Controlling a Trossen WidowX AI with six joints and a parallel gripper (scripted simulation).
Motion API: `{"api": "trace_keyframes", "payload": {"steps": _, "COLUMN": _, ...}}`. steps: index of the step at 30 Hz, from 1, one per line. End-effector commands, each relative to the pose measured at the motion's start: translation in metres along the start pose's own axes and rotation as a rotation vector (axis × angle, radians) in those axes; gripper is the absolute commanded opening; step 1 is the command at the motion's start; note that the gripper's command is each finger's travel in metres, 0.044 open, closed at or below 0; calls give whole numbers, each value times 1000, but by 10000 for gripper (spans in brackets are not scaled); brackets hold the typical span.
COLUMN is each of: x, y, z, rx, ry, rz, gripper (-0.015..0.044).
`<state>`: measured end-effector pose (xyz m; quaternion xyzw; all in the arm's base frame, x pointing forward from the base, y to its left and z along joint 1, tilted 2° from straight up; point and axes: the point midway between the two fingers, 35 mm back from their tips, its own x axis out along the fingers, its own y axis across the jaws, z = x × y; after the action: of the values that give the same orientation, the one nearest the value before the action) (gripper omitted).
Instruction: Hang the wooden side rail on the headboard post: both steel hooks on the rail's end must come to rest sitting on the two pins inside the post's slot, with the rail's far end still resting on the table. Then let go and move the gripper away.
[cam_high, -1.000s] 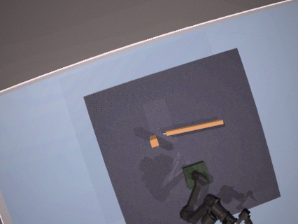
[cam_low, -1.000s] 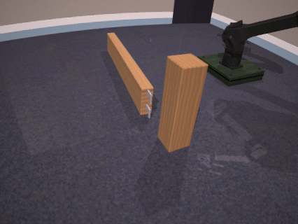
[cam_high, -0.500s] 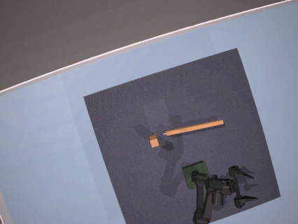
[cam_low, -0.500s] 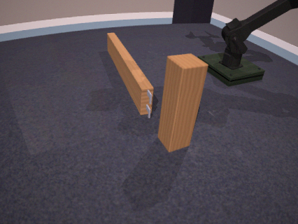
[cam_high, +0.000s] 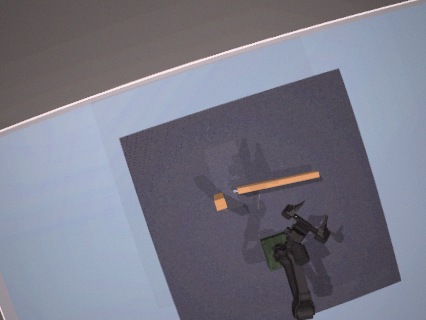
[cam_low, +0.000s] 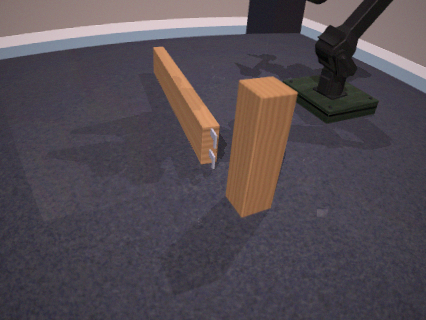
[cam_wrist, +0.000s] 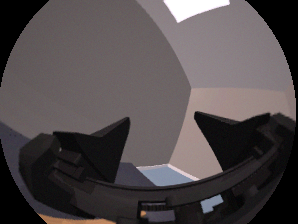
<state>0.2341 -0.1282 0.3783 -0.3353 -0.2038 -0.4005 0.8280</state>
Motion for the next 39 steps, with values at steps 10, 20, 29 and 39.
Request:
{"api": "trace_keyframes", "payload": {"steps": 10, "x": -98, "y": 164, "z": -27, "rx": 363, "ry": 103, "rz": 674, "gripper": 440}}
{"api": "trace_keyframes", "payload": {"steps": 20, "x": -219, "y": 230, "z": -35, "rx": 574, "ry": 290, "rz": 1155, "gripper": 440}}
{"api": "trace_keyframes", "payload": {"steps": 29, "x": -251, "y": 236, "z": -37, "rx": 612, "ry": 352, "rz": 1267, "gripper": 440}}
{"api": "trace_keyframes", "payload": {"steps": 39, "x": -251, "y": 236, "z": -37, "rx": 612, "ry": 352, "rz": 1267, "gripper": 440}}
